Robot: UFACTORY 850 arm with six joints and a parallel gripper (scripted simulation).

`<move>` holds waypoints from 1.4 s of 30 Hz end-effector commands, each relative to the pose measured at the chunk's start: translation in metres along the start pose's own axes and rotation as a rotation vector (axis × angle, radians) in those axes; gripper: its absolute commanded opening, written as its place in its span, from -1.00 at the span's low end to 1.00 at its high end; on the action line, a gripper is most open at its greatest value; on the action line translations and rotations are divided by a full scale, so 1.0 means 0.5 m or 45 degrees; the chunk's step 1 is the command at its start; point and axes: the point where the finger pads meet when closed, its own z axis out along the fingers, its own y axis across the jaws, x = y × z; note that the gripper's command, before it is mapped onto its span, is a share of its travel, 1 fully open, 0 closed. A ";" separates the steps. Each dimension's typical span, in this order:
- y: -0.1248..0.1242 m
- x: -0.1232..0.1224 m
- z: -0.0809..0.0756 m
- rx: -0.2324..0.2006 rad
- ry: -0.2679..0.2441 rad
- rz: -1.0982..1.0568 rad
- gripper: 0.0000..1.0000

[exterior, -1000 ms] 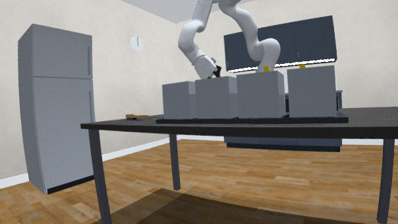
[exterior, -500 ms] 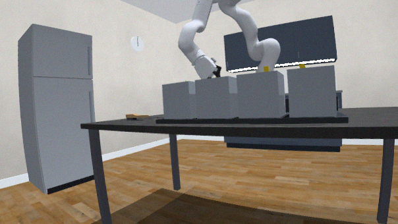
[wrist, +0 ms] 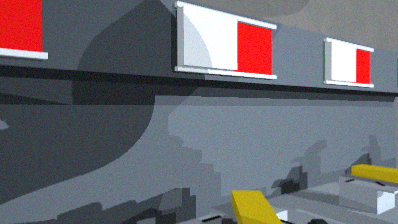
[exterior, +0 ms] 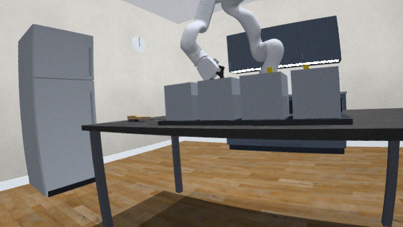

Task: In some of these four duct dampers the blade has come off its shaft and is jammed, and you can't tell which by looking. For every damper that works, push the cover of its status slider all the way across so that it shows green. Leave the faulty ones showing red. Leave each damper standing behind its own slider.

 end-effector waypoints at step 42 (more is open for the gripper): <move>0.000 -0.001 -0.159 0.001 -0.002 -0.001 -0.22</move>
